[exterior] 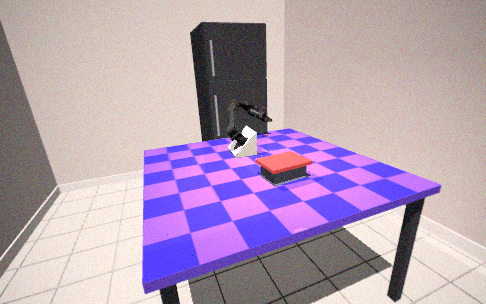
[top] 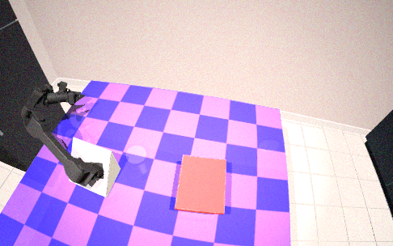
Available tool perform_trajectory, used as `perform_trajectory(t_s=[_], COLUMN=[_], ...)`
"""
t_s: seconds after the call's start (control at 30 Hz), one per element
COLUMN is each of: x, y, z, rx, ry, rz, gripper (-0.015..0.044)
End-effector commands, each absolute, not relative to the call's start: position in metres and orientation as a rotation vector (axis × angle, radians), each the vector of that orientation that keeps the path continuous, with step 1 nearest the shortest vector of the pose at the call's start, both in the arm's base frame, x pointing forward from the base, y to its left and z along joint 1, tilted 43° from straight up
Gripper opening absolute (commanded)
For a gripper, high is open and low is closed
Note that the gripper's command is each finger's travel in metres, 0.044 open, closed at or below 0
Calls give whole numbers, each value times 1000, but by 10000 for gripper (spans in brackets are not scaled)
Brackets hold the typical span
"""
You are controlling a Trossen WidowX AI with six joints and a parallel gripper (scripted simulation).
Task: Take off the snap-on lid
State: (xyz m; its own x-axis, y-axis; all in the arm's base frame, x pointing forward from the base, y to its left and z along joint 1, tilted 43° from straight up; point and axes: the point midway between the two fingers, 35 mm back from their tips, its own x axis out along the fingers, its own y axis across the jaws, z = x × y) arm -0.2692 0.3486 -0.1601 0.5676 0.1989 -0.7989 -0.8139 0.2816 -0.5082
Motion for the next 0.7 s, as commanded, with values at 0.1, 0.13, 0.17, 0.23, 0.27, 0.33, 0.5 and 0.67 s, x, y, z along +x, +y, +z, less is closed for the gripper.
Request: perform_trajectory(t_s=[0.1, 0.13, 0.17, 0.23, 0.27, 0.33, 0.5, 0.67], x=[-262, -260, -259, -259, -259, -250, -174, -118], y=[378, 384, 386, 386, 386, 393, 432, 447], z=[-127, -119, -117, -117, -117, -114, -92, -76], rx=[-1058, -1054, -1053, -1053, -1053, -1031, -869, -752], ry=[693, 693, 694, 694, 694, 704, 771, 807], rz=[749, 747, 747, 747, 747, 731, 610, 519], gripper=[295, 269, 243, 235, 235, 235, 235, 235])
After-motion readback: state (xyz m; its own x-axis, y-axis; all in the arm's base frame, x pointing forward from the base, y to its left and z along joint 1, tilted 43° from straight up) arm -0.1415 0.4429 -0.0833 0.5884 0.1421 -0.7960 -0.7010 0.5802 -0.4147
